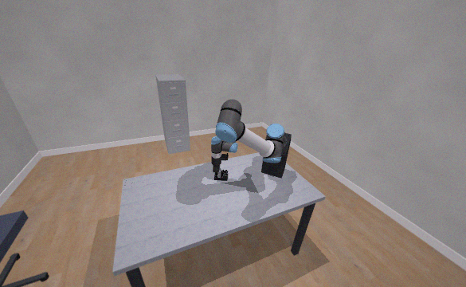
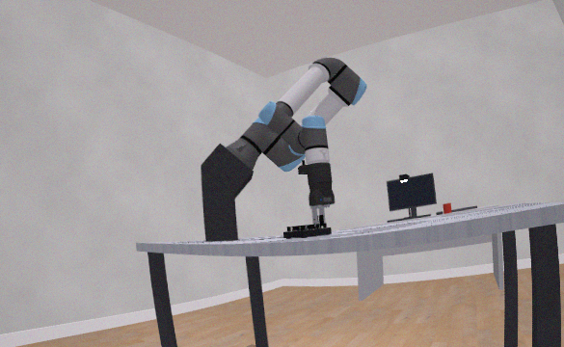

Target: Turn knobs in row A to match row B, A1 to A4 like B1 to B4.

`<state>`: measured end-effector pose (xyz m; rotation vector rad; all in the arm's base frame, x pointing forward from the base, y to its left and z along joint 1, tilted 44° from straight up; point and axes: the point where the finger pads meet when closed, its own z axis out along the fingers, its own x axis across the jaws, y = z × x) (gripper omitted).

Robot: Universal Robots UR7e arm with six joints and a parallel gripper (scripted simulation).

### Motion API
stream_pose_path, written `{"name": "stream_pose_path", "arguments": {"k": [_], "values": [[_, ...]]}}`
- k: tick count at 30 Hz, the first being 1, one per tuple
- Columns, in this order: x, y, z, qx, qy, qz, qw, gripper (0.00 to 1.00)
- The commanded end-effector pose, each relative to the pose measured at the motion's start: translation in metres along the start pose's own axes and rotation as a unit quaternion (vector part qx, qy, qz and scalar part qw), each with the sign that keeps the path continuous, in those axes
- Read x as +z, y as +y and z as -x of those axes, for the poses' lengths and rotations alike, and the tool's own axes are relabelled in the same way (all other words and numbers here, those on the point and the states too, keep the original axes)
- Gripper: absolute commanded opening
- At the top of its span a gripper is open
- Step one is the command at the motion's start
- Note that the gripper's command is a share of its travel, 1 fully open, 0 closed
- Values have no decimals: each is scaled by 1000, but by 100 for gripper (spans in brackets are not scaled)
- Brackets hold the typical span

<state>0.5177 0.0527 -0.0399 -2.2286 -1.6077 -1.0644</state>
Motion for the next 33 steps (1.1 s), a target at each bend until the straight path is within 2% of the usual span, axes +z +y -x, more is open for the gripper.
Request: {"name": "stream_pose_path", "arguments": {"k": [1,10,11,33], "values": [[0,1,0,-1,-1,1,1000,46],[0,1,0,-1,-1,1,1000,46],[0,1,0,-1,-1,1,1000,30],[0,1,0,-1,-1,1,1000,30]]}}
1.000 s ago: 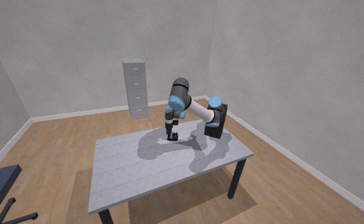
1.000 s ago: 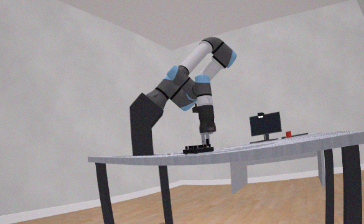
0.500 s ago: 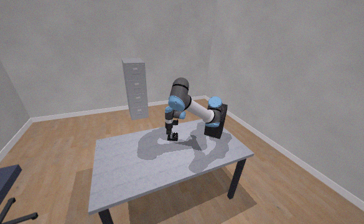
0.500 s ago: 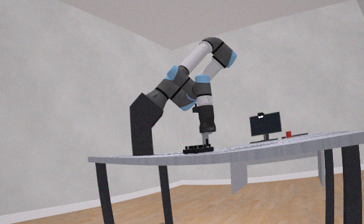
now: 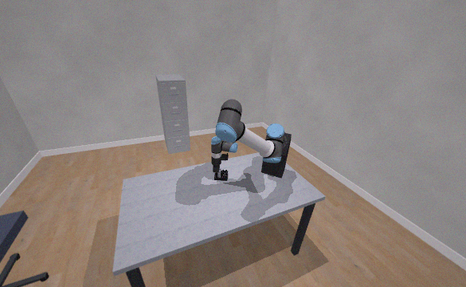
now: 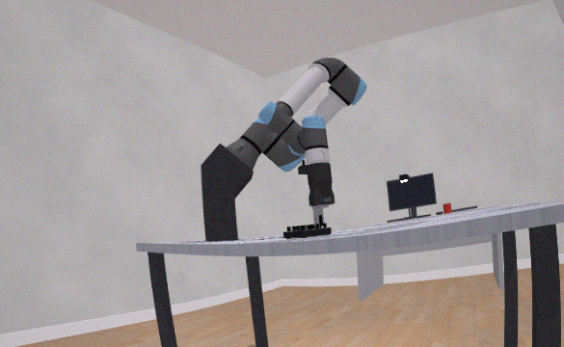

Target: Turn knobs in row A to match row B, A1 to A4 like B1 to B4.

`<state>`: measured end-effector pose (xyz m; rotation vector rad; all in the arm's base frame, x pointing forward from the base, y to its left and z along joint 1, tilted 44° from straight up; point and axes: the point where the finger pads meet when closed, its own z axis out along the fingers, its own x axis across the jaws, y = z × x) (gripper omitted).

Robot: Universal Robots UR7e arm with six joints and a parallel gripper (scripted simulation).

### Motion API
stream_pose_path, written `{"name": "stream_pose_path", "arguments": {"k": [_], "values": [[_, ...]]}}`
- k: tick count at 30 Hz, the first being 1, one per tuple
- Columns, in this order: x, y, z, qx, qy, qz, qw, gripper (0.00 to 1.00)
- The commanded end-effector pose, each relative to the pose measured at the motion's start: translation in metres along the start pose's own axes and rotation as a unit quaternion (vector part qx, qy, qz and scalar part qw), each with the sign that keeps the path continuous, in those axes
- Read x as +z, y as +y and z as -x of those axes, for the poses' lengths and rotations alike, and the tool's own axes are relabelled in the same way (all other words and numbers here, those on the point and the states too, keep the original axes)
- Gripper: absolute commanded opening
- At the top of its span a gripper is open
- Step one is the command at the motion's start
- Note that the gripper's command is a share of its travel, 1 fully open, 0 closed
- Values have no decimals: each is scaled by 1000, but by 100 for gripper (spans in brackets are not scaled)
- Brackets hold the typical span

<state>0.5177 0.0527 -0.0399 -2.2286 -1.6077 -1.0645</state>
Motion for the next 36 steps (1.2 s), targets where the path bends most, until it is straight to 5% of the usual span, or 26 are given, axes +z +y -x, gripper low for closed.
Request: {"name": "stream_pose_path", "arguments": {"k": [1,36], "values": [[0,1,0,-1,-1,1,1000,30],[0,1,-1,-39,-1,1,999,30]]}}
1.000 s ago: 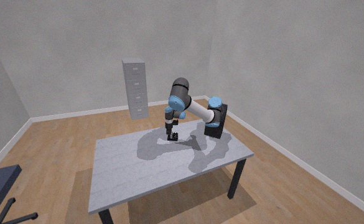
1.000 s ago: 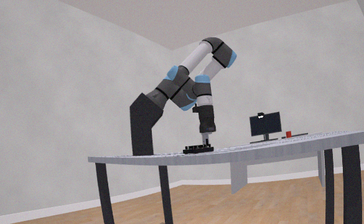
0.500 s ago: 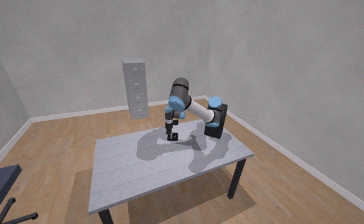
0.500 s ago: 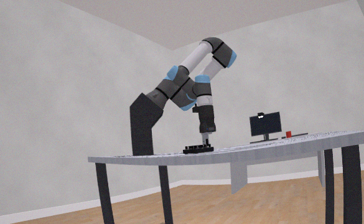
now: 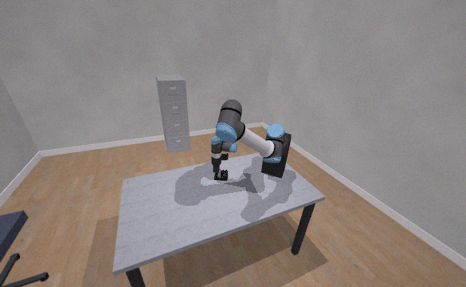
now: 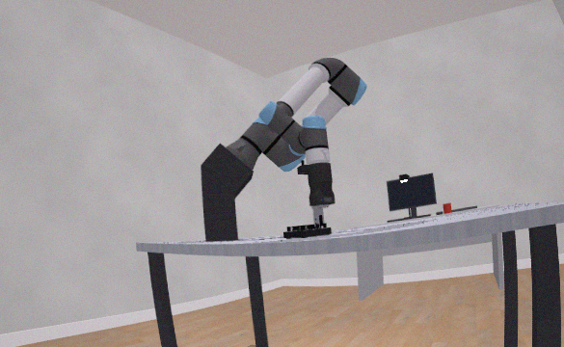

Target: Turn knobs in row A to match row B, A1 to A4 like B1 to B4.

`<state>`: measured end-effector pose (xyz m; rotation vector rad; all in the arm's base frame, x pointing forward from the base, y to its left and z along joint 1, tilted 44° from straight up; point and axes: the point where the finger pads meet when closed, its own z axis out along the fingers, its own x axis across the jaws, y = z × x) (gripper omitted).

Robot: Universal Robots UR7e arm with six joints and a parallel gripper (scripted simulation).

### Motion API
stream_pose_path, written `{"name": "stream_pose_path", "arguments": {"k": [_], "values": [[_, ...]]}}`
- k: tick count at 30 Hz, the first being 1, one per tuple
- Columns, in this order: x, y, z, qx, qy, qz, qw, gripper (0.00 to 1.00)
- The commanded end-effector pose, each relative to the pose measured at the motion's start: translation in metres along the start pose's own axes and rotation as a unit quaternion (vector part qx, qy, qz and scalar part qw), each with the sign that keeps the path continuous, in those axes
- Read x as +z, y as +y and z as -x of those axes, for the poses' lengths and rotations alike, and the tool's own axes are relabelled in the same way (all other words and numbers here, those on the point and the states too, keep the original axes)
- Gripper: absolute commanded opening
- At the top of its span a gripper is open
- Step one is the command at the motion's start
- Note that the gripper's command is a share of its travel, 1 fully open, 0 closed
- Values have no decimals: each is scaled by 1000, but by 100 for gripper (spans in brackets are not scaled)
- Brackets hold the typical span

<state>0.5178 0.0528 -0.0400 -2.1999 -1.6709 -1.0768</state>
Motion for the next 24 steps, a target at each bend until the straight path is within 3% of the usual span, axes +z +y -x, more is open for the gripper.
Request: {"name": "stream_pose_path", "arguments": {"k": [1,24], "values": [[0,1,-1,-19,-1,1,1000,30],[0,0,-1,-168,0,0,986,30]]}}
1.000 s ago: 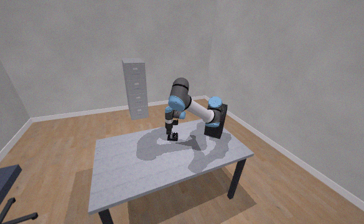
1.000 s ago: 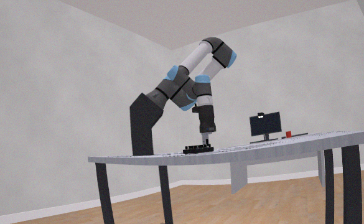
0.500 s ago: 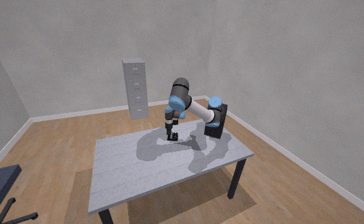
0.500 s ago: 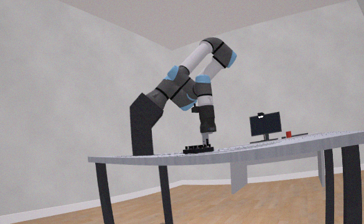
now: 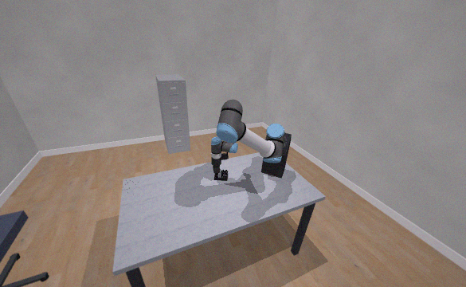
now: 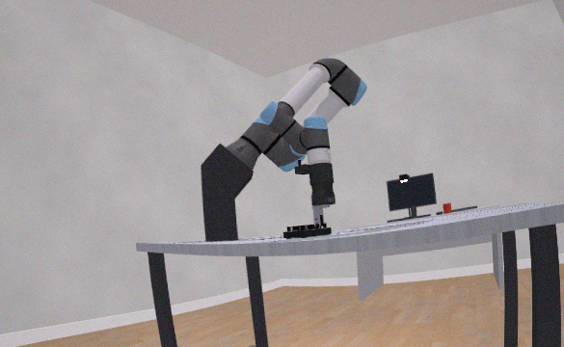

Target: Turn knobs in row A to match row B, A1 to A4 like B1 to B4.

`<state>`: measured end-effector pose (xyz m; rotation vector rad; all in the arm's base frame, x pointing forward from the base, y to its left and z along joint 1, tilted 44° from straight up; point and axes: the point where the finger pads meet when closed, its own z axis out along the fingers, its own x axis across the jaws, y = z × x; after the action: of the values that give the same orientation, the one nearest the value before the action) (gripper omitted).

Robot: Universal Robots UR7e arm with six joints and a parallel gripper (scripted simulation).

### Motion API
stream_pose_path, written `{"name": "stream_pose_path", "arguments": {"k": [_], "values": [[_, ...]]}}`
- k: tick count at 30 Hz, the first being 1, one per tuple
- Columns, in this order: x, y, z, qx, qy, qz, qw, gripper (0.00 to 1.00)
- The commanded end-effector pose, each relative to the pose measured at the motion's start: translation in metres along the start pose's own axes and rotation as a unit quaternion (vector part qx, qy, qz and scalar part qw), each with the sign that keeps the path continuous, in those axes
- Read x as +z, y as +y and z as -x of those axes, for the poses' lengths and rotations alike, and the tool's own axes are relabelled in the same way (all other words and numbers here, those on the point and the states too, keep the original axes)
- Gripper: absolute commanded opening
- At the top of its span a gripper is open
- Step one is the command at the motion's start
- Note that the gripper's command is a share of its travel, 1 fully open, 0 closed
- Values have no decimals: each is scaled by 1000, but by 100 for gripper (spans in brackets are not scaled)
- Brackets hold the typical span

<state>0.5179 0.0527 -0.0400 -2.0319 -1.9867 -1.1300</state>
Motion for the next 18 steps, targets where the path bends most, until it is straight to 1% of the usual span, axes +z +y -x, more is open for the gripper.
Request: {"name": "stream_pose_path", "arguments": {"k": [1,6,9,18], "values": [[0,0,-1,-54,1,0,999,30],[0,0,-1,-105,1,0,995,30],[0,1,-1,-115,1,0,993,30],[0,-1,-2,-215,2,0,977,30]]}}
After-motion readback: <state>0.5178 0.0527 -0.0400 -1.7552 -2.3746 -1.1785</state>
